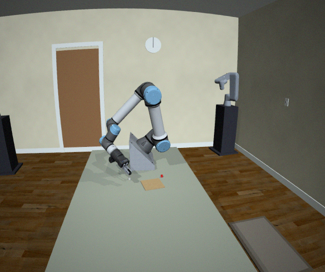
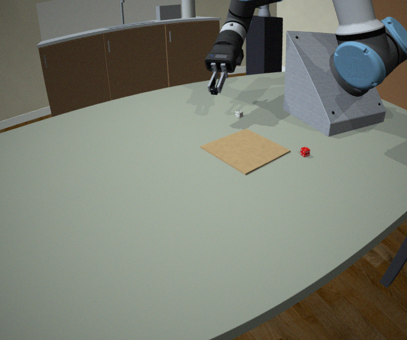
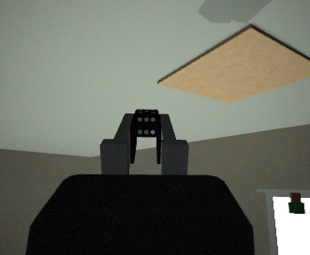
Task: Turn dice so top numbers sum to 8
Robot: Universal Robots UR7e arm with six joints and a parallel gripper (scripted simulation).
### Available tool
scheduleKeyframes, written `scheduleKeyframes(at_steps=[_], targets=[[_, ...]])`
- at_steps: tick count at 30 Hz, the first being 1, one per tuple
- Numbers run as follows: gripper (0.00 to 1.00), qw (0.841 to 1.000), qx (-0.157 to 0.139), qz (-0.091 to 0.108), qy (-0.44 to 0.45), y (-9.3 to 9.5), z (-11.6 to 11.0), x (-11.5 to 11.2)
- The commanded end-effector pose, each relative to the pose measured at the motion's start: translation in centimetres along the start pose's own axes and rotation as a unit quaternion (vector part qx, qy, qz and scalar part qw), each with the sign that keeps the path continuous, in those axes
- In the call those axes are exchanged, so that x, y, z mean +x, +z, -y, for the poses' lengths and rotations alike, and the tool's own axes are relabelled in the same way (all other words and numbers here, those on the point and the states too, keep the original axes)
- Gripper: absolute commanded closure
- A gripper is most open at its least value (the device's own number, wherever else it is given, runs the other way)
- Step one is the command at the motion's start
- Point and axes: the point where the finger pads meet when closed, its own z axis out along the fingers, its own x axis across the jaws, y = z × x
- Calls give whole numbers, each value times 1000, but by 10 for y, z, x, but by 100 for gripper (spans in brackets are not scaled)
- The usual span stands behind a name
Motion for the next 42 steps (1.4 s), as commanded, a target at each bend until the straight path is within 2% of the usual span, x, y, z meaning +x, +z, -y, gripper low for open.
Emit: scheduleKeyframes(at_steps=[1, 17, 42], targets=[[66, 1000, 1, -2, -1, 10, 19, -1], [66, 1000, 1, -2, -1, 31, 59, -1], [66, 1000, 1, -2, -1, 32, 61, -1]])
